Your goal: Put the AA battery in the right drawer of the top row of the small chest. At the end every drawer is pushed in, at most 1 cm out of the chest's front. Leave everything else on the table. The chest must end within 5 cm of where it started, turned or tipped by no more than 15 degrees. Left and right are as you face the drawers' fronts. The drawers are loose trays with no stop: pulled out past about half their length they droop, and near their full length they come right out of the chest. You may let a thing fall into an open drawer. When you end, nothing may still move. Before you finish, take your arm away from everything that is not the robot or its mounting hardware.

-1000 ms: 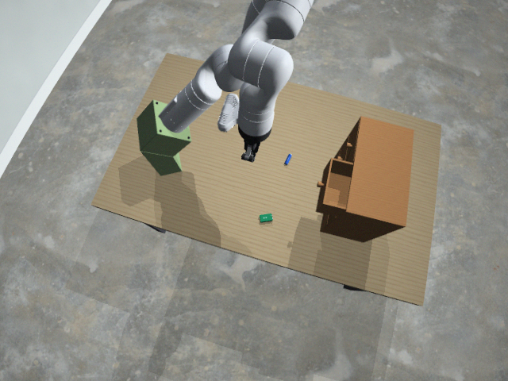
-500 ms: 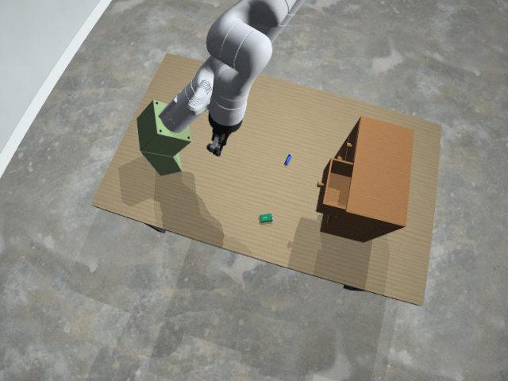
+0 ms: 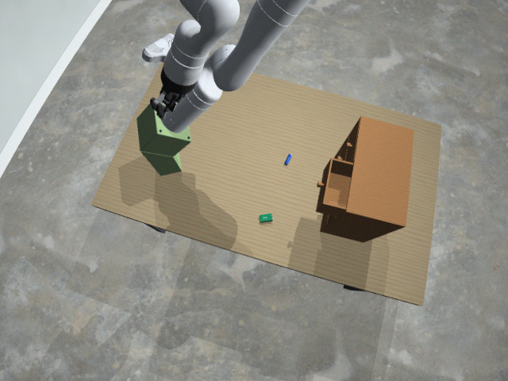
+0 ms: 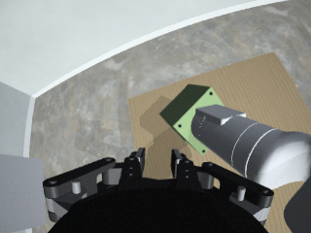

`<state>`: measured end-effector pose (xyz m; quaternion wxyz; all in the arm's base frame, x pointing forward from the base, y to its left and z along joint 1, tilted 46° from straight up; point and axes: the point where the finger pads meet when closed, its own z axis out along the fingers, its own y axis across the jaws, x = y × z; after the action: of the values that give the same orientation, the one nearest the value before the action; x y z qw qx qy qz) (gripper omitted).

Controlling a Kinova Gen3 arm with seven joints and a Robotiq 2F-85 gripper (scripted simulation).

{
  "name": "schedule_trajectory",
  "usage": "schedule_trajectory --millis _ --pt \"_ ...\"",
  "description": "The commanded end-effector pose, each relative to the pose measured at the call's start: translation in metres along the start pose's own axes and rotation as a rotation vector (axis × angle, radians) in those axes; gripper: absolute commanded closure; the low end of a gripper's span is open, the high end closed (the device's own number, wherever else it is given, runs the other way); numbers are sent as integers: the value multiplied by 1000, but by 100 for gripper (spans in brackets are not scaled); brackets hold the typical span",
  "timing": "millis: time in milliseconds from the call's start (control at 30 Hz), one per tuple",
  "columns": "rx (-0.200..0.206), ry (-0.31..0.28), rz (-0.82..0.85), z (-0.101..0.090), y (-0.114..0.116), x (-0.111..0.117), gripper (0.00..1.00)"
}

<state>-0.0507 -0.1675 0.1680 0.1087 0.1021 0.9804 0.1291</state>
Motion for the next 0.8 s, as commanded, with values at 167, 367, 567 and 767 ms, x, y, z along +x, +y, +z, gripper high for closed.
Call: schedule_trajectory --millis 167,367,567,767 --pt "34 173 181 -13 41 110 67" --pt "12 292 317 -24 104 175 67" --pt "-43 393 464 -34 192 216 67" --pt "-91 441 550 -38 252 225 67"
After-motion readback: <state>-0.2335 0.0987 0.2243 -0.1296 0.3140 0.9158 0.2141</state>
